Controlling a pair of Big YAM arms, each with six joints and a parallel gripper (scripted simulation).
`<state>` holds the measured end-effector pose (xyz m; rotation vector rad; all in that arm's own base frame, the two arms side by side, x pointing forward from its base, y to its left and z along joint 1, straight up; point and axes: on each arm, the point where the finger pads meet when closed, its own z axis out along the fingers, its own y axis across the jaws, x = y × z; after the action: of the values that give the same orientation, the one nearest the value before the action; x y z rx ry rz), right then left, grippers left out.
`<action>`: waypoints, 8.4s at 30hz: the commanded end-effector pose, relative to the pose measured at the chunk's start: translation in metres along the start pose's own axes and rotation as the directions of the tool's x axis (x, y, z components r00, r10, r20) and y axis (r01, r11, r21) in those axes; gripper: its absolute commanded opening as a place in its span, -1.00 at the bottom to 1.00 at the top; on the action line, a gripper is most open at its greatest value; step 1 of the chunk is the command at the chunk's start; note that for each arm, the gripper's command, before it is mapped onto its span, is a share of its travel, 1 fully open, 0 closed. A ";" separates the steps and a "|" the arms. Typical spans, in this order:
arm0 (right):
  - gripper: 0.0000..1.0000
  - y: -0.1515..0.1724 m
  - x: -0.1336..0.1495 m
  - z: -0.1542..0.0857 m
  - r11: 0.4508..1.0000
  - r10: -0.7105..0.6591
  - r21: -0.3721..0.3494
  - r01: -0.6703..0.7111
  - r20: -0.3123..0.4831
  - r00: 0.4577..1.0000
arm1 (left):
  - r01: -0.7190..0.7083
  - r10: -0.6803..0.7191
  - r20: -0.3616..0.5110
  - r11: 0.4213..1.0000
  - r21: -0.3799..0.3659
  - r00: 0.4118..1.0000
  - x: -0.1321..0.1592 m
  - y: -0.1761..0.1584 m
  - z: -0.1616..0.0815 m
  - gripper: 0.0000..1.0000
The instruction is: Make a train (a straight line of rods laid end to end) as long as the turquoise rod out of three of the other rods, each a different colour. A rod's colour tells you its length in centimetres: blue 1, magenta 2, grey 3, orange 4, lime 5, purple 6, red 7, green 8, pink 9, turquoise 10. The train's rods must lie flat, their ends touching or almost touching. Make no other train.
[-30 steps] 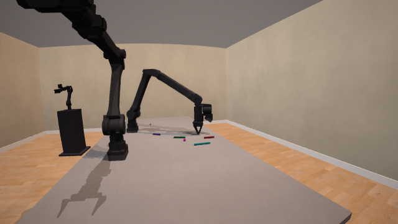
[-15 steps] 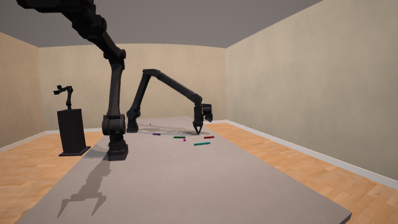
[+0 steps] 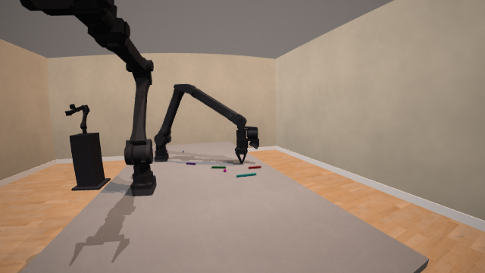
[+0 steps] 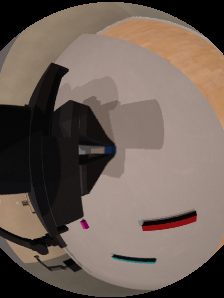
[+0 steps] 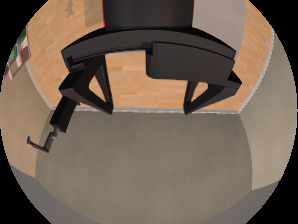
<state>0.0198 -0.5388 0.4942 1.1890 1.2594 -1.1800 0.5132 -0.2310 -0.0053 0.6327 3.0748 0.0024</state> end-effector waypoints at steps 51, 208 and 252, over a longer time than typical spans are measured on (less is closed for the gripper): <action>1.00 -0.003 -0.006 0.006 1.000 0.017 0.008 -0.017 0.025 1.000 | -0.021 0.021 0.074 1.000 0.004 0.997 -0.020 -0.003 -0.117 -0.53; 1.00 -0.003 -0.006 0.006 1.000 0.017 0.008 -0.017 0.025 1.000 | -0.913 0.914 0.031 0.406 -0.026 0.406 0.061 -0.167 -0.077 -0.53; 1.00 -0.003 -0.006 0.006 1.000 0.017 0.008 -0.017 0.025 1.000 | -0.914 0.914 0.007 0.406 0.000 0.406 0.064 -0.166 -0.013 -0.53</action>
<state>0.0198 -0.5388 0.4942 1.1890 1.2594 -1.1800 0.3896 -0.3550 0.0120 2.1820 2.2583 0.0034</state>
